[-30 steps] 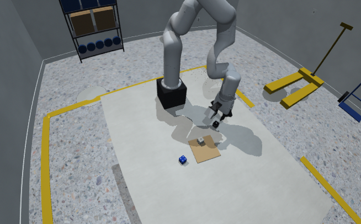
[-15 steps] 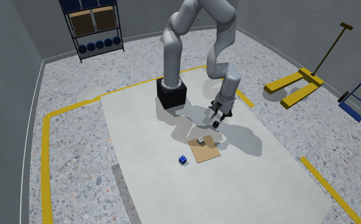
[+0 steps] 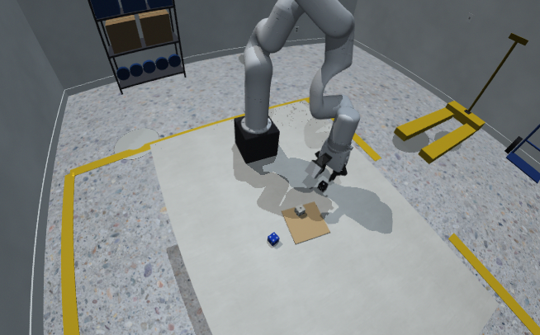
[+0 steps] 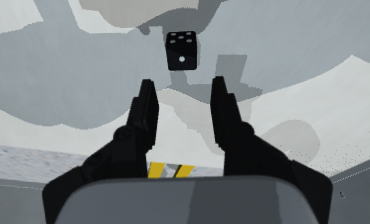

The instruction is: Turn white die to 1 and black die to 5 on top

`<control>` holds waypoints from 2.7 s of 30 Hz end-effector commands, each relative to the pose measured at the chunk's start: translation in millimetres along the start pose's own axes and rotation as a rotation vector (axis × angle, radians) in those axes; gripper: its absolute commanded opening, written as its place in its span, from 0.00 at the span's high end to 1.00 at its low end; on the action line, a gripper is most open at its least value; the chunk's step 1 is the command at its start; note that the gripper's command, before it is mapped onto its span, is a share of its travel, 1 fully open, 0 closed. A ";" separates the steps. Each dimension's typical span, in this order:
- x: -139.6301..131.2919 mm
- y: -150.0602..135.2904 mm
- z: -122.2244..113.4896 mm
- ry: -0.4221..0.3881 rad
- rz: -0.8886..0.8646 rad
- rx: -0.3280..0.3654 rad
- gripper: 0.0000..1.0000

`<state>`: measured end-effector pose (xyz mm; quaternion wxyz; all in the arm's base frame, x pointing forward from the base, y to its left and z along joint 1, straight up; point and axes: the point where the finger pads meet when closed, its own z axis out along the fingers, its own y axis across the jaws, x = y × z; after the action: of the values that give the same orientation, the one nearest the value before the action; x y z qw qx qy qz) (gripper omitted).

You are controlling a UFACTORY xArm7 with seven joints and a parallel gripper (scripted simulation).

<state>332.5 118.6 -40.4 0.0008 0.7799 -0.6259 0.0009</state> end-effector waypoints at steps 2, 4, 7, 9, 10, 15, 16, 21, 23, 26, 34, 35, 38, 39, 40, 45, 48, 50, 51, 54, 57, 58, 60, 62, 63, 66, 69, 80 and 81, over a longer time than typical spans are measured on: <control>-0.3 -1.3 5.5 -0.001 0.000 0.003 0.53; -0.3 -1.3 6.8 -0.001 0.000 0.003 0.53; -0.4 -1.3 9.4 -0.001 0.000 0.003 0.53; -0.5 -1.4 12.2 -0.001 0.000 0.003 0.53; -0.5 -1.4 13.7 -0.001 0.000 0.003 0.53; -0.7 -1.4 21.3 -0.001 0.000 0.003 0.53; -0.7 -1.4 22.8 -0.001 0.000 0.003 0.53; -0.8 -1.5 28.9 -0.001 0.000 0.003 0.53; -0.9 -1.5 30.3 -0.001 0.000 0.003 0.53; -0.9 -1.5 34.2 -0.001 0.000 0.003 0.53; -1.1 -1.6 41.7 -0.001 0.000 0.003 0.53; -1.1 -1.6 42.3 -0.001 0.000 0.003 0.53; -1.1 -1.6 43.2 -0.001 0.000 0.003 0.53; -1.1 -1.6 43.2 -0.001 0.000 0.003 0.53; -1.1 -1.6 43.5 -0.001 0.000 0.003 0.53; -1.2 -1.6 44.2 -0.001 0.000 0.003 0.53; -1.2 -1.6 44.2 -0.001 0.000 0.003 0.53; -1.2 -1.6 44.2 -0.001 0.000 0.003 0.53; -1.2 -1.6 44.2 -0.001 0.000 0.003 0.53; -1.2 -1.6 44.2 -0.001 0.000 0.003 0.53; -1.2 -1.6 44.2 -0.001 0.000 0.003 0.53; -1.2 -1.6 44.2 -0.001 0.000 0.003 0.53; -1.2 -1.6 44.2 -0.001 0.000 0.003 0.53; -1.2 -1.6 44.2 -0.001 0.000 0.003 0.53; -1.2 -1.6 44.2 -0.001 0.000 0.003 0.53; -1.2 -1.6 44.2 -0.001 0.000 0.003 0.53; -1.2 -1.6 44.2 -0.001 0.000 0.003 0.53; -1.2 -1.6 44.2 -0.001 0.000 0.003 0.53; -1.2 -1.6 44.2 -0.001 0.000 0.003 0.53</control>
<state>332.6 119.6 -85.4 0.0005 0.7799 -0.6259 0.0008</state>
